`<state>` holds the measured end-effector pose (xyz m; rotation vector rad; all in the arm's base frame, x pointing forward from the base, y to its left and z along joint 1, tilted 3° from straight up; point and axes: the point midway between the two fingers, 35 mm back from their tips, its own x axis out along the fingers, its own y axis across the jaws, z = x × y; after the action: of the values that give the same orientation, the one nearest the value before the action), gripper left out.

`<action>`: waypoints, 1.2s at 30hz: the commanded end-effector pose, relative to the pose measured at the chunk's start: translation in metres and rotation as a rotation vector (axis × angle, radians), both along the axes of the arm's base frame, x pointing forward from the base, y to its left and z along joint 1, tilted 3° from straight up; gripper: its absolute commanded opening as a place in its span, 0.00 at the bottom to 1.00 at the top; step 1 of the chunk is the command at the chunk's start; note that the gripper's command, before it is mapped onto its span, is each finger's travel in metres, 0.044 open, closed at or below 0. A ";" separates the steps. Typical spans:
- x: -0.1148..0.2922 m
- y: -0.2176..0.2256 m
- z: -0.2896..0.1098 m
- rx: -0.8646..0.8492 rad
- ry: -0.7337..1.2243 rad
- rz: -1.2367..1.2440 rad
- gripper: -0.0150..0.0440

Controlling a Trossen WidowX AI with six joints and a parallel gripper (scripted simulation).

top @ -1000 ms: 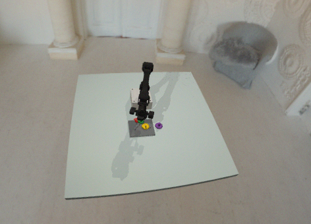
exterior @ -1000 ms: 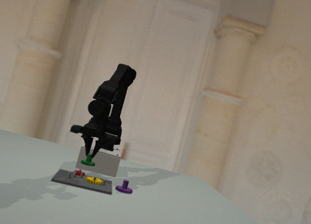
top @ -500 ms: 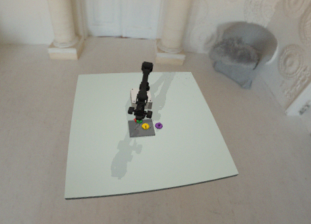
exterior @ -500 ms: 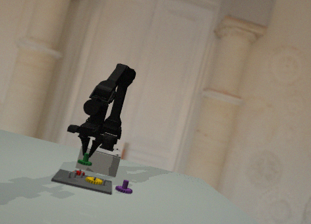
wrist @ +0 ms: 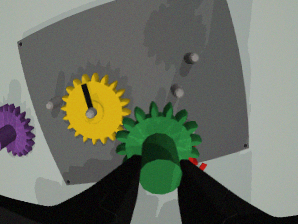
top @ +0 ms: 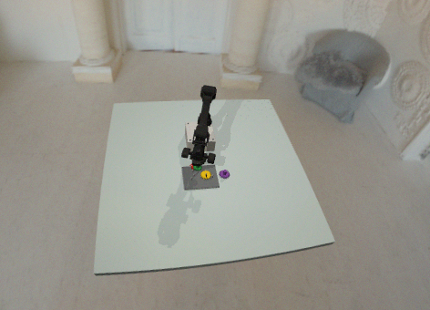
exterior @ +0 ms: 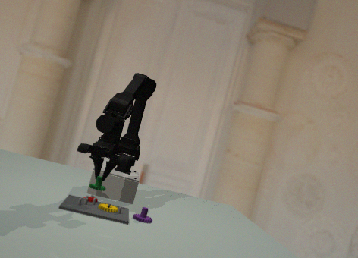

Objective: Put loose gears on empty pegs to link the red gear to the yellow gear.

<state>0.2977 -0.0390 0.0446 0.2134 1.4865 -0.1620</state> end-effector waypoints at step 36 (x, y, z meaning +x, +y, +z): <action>-0.001 0.001 -0.020 -0.008 0.001 0.171 0.25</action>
<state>0.3005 -0.0389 0.0341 0.1020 1.4843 -0.0596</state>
